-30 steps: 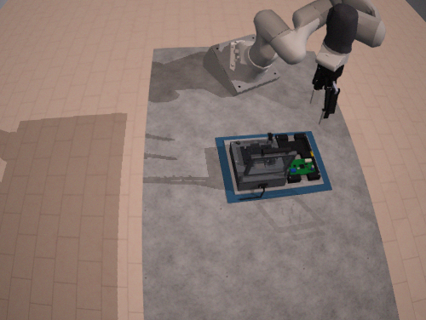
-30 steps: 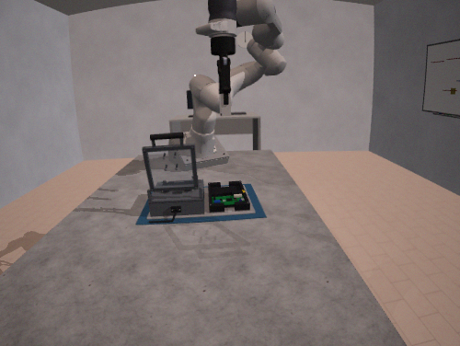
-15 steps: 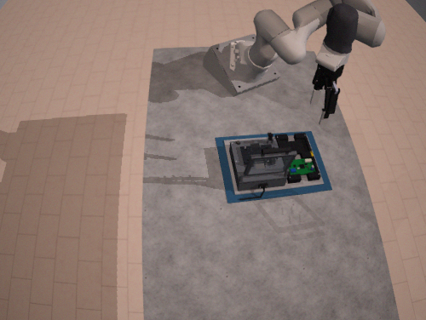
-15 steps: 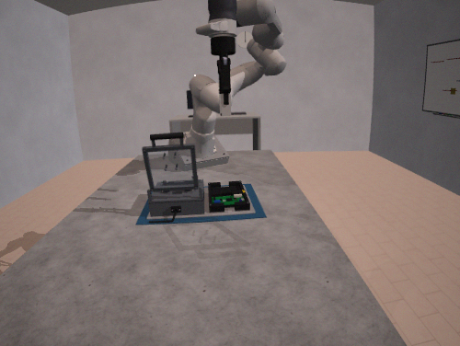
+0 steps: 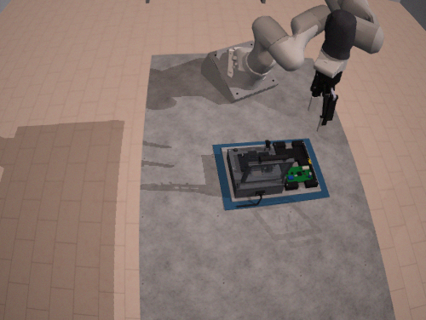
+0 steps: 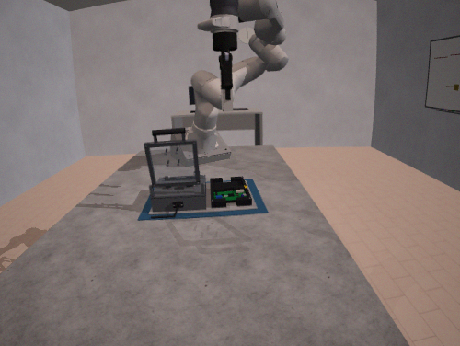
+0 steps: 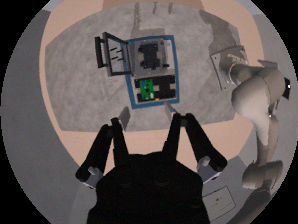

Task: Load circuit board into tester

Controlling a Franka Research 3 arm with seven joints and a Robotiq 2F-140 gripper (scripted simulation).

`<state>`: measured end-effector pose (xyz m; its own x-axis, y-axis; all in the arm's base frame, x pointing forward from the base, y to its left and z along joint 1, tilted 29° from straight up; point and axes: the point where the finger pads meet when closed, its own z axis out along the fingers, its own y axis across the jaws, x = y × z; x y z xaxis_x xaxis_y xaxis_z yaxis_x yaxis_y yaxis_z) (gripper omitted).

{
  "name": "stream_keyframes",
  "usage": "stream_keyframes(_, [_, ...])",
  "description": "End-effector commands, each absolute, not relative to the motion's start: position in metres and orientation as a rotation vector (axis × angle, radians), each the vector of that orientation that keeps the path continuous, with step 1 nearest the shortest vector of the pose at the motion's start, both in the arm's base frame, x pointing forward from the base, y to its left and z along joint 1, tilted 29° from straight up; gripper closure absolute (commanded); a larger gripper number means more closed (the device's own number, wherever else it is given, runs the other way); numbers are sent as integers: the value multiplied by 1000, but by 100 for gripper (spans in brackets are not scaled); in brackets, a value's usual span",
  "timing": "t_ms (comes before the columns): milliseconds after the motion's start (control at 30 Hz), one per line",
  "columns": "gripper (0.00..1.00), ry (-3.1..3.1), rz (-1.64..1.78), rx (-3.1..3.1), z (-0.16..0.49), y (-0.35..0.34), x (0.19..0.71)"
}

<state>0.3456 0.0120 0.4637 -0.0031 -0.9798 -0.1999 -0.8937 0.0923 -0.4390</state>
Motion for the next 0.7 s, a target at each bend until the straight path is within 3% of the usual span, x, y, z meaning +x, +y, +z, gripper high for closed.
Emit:
stream_keyframes(0, [42, 1929, -254, -1833, 465, 15, 346])
stream_keyframes(667, [42, 1929, -254, -1833, 462, 15, 347])
